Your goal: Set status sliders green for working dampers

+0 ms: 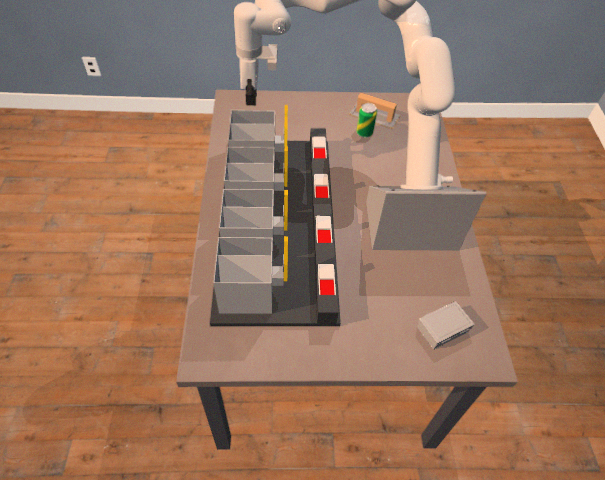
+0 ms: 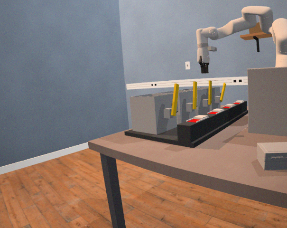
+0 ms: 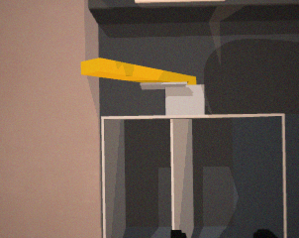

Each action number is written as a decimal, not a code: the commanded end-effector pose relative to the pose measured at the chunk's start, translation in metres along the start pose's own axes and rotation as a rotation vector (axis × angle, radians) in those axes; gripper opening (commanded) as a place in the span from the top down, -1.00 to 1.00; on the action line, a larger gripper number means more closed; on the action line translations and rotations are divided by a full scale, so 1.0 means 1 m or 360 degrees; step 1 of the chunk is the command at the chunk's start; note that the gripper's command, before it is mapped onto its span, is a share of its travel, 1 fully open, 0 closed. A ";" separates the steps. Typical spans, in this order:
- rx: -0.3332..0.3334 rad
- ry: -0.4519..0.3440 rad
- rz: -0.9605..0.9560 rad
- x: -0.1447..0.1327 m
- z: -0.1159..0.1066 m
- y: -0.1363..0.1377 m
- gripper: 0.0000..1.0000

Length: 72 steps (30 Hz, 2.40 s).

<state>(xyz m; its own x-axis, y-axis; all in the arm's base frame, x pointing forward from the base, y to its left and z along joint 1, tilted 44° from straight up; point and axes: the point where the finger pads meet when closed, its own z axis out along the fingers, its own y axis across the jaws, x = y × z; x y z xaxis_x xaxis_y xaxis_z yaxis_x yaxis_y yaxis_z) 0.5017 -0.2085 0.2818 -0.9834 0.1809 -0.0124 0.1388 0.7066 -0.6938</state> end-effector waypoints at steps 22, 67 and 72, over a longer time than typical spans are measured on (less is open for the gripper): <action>-0.0001 -0.0006 0.0002 -0.001 -0.002 0.000 0.22; -0.0009 0.0018 -0.0010 0.000 -0.001 0.185 0.22; -0.0009 0.0018 -0.0010 0.000 -0.001 0.185 0.22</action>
<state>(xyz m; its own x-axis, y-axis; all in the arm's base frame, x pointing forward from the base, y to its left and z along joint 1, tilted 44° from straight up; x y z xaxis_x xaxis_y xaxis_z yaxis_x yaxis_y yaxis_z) 0.5266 -0.0783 0.1529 -0.9825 0.1860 0.0033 0.1322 0.7108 -0.6909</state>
